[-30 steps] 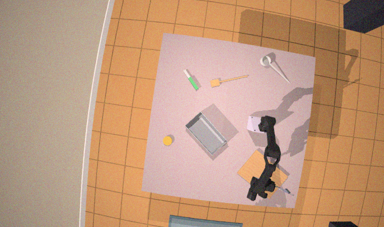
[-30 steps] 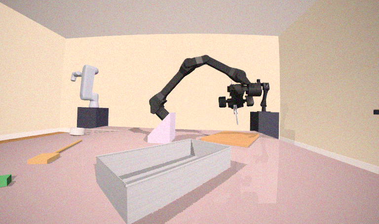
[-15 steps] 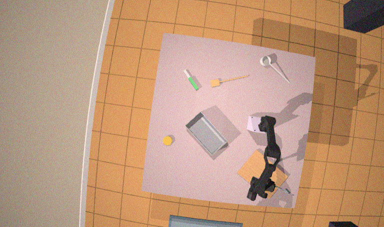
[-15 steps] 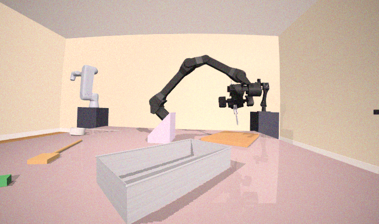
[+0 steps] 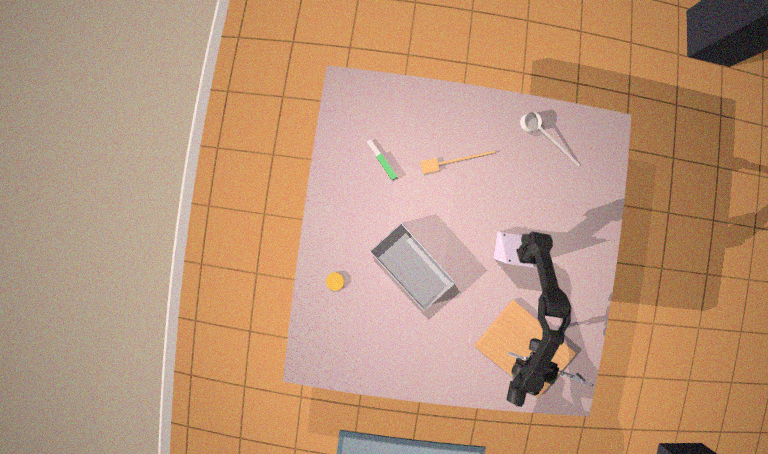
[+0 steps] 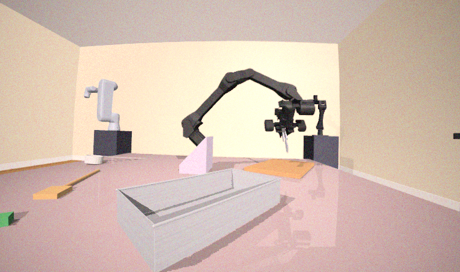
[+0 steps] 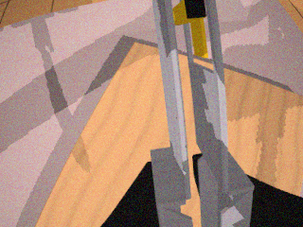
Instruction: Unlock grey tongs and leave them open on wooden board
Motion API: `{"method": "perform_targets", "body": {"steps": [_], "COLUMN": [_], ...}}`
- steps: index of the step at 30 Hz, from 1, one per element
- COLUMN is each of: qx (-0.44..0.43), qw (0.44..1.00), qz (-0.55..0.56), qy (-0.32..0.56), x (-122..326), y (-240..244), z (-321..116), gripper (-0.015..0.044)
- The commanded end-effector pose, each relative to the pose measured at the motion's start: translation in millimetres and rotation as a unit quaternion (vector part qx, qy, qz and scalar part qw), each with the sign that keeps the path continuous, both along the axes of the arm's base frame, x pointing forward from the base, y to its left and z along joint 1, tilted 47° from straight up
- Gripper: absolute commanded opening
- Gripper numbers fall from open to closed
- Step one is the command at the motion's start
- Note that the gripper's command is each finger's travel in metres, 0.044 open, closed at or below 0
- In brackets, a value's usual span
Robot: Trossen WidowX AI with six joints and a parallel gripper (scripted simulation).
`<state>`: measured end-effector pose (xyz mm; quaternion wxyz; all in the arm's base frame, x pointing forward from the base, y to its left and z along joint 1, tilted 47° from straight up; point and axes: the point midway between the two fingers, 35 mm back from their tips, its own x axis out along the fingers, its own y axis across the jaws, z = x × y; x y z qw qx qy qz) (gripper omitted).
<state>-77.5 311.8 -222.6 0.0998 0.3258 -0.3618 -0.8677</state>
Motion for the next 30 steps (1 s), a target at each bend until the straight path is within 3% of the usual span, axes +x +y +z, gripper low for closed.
{"method": "perform_targets", "body": {"steps": [1, 18, 30], "qx": [-0.005, -0.003, -0.001], "qw": [0.998, 0.926, 0.922], "qz": [0.047, 0.262, 0.269], "qy": [-0.044, -0.271, -0.280], "x": [-5.6, -20.5, -21.1], "y": [0.7, -4.3, -4.3], "z": [-3.5, -12.5, -13.0], "gripper": [-0.0150, -0.0150, -0.0150]}}
